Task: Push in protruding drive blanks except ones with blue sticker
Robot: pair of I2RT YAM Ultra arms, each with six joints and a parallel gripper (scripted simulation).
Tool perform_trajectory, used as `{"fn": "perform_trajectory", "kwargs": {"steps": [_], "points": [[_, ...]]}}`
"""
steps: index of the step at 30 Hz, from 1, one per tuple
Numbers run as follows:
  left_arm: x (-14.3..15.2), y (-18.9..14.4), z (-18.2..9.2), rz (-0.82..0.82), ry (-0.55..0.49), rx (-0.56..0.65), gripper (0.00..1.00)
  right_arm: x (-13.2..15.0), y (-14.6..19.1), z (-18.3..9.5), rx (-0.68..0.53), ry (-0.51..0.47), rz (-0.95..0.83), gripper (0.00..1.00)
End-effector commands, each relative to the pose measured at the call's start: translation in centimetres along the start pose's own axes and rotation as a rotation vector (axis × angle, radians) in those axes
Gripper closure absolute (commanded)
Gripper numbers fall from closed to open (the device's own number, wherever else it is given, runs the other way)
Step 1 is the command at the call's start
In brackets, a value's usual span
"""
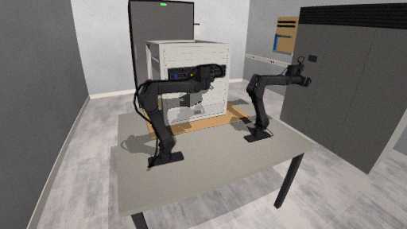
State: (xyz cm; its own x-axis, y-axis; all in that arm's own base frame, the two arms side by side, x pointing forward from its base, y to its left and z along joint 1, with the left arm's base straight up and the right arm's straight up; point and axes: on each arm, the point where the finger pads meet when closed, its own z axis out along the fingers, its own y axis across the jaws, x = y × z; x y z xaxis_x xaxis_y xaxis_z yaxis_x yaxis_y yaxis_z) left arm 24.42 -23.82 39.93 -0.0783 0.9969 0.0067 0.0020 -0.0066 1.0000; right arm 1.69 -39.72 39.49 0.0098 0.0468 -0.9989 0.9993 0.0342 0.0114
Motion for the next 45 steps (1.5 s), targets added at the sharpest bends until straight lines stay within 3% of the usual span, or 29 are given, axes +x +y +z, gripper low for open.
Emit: {"fn": "perform_trajectory", "kwargs": {"steps": [1,19,38,39,45], "points": [[0.1,0.6,0.0,-0.023,-0.009,-0.005,0.0,-2.1,-0.4,-0.1,0.006,-0.047,-0.011,0.0],[1.1,0.1,0.1,-0.001,-0.004,-0.001,0.0,-2.1,-0.4,-0.1,0.006,-0.047,-0.011,0.0],[11.4,-0.6,0.1,-0.008,-0.004,0.001,0.0,-2.1,-0.4,-0.1,0.006,-0.047,-0.011,0.0],[12.0,0.7,0.0,-0.041,-0.004,-0.011,0.0,-2.1,-0.4,-0.1,0.006,-0.047,-0.011,0.0],[12.1,-0.4,0.2,-0.009,-0.005,0.0,0.0,-2.1,-0.4,-0.1,0.006,-0.047,-0.011,0.0]]}}
